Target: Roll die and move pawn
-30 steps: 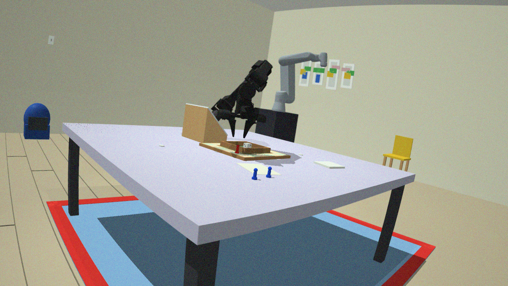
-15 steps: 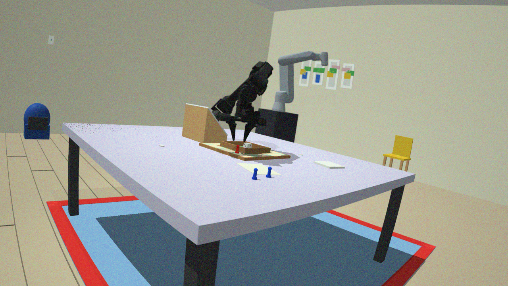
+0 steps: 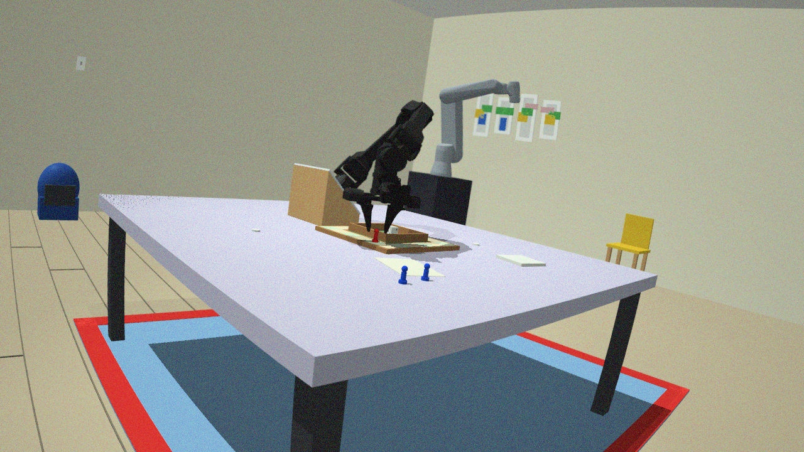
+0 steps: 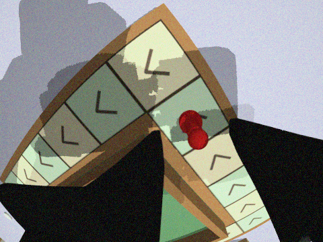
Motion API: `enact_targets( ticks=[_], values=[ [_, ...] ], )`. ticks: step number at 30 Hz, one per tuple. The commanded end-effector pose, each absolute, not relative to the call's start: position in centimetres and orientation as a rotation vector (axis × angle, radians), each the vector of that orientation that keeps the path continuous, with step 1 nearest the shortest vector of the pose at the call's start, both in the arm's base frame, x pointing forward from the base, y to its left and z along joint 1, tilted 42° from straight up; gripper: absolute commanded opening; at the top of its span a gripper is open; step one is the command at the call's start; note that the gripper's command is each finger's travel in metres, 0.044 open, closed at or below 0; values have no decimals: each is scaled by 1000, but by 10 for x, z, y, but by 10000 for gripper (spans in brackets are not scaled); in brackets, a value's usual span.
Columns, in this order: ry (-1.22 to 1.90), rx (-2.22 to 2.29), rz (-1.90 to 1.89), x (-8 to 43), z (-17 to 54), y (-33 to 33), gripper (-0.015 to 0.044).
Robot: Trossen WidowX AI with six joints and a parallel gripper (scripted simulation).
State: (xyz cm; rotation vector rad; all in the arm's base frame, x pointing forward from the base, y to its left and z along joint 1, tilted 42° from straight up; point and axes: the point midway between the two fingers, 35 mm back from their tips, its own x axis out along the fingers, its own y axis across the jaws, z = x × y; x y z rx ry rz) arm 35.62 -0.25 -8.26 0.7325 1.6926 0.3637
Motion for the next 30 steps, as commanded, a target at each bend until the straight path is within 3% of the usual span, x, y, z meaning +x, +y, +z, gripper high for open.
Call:
enact_targets(
  ticks=[1,8,14,20,30],
  values=[
    [1701,743,361,353,-89,3,200],
    [1701,743,362,351,-95,9,200],
    [1701,743,362,351,-95,9,43],
    [1701,743,362,351,-95,9,3],
    [1700,741,358,360,-71,-14,0]
  ],
)
